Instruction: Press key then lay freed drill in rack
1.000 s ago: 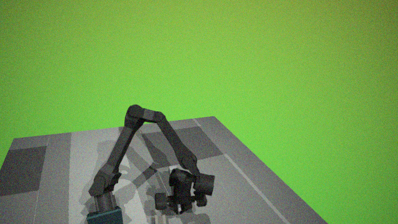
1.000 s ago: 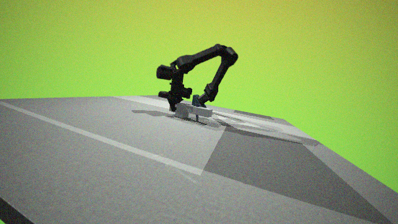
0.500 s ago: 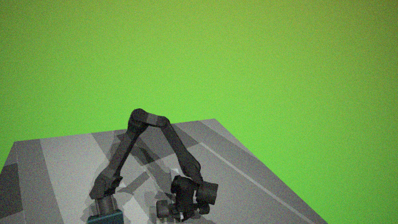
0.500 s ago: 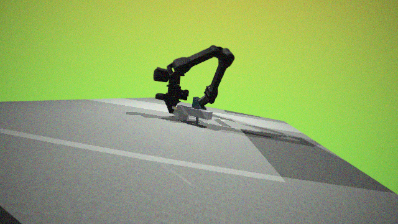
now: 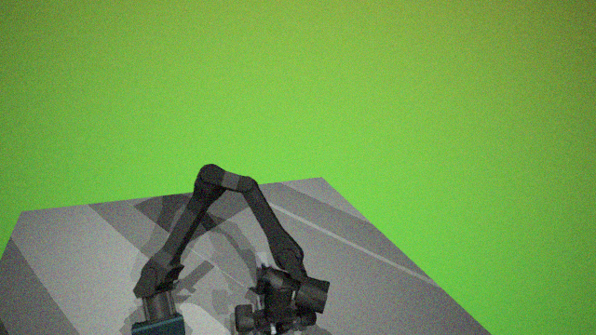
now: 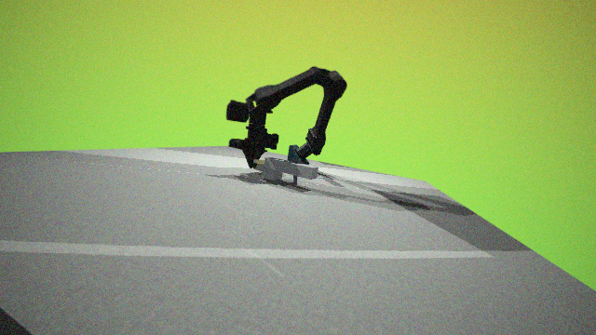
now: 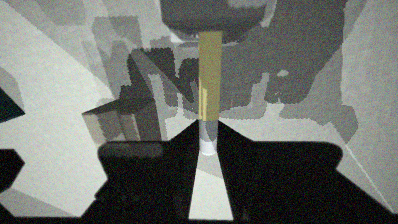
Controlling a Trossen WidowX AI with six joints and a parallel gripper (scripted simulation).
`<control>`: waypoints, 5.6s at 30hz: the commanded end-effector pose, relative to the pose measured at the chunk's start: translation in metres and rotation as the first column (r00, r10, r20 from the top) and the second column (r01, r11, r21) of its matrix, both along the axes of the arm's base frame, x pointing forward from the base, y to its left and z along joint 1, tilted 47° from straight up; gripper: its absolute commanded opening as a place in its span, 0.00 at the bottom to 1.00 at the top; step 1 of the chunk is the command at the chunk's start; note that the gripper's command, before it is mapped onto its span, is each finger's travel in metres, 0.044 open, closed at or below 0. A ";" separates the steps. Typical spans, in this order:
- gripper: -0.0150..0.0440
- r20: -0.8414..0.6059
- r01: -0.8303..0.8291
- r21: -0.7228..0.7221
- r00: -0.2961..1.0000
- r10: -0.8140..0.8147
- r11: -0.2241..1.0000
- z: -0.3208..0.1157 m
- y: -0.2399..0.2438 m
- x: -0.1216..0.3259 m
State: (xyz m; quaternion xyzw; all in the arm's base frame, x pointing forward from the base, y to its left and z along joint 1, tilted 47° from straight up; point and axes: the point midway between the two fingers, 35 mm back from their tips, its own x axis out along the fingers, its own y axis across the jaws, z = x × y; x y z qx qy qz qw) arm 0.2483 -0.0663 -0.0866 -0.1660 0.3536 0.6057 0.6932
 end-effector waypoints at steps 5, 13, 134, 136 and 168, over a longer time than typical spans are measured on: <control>0.65 -0.002 0.001 0.002 1.000 -0.001 1.000 0.000 0.000 0.000; 1.00 0.004 0.002 -0.003 1.000 -0.002 1.000 0.002 0.004 0.001; 0.25 0.005 0.002 -0.007 1.000 -0.002 1.000 -0.038 -0.035 -0.015; 0.25 0.005 0.002 -0.007 1.000 -0.002 1.000 -0.036 -0.034 -0.015; 0.25 0.004 0.002 -0.008 1.000 -0.002 1.000 -0.019 -0.045 -0.017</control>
